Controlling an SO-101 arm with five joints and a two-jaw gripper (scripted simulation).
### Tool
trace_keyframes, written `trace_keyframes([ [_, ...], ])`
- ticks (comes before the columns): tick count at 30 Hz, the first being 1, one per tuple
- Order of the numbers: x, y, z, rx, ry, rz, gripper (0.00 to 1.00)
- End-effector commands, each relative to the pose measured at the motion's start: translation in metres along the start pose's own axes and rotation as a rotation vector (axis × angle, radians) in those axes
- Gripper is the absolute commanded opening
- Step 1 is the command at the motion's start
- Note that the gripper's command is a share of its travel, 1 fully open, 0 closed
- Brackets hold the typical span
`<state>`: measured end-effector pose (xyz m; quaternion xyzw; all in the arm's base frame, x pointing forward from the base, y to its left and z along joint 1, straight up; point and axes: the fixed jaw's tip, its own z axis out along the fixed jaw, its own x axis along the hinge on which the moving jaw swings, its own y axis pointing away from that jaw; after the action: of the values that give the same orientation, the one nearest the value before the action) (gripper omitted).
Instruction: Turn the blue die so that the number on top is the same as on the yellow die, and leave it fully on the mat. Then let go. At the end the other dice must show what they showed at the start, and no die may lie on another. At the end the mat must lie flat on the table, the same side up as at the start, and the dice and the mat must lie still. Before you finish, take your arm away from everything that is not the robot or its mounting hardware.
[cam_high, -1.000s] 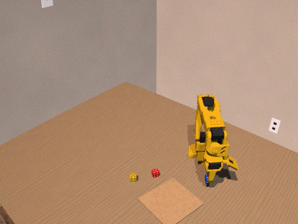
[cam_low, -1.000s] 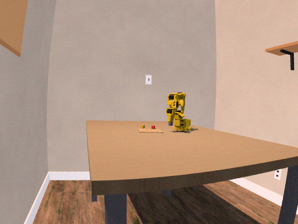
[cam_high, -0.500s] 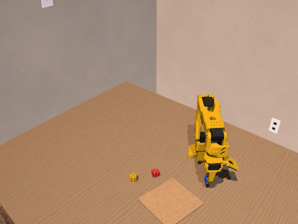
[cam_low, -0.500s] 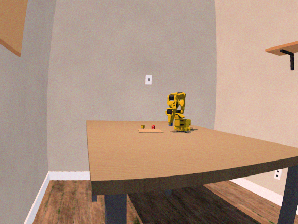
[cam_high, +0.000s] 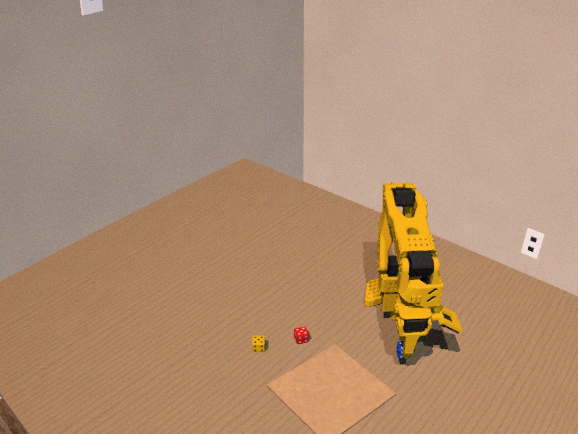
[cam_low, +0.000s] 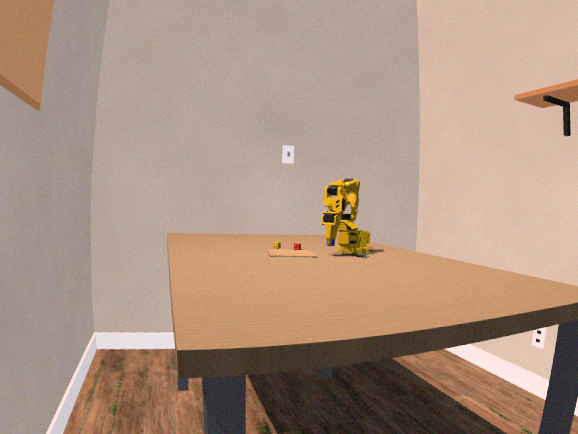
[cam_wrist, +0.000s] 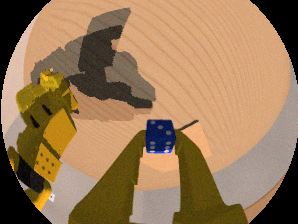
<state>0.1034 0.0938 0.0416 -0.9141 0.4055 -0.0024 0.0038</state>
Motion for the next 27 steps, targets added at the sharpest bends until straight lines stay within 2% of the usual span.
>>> trace_keyframes([
  [1,-0.0009,-0.0100,-0.0054,0.069,-0.002,-0.011,0.00],
  [27,-0.0009,-0.0104,0.0017,0.069,-0.002,-0.011,0.00],
])
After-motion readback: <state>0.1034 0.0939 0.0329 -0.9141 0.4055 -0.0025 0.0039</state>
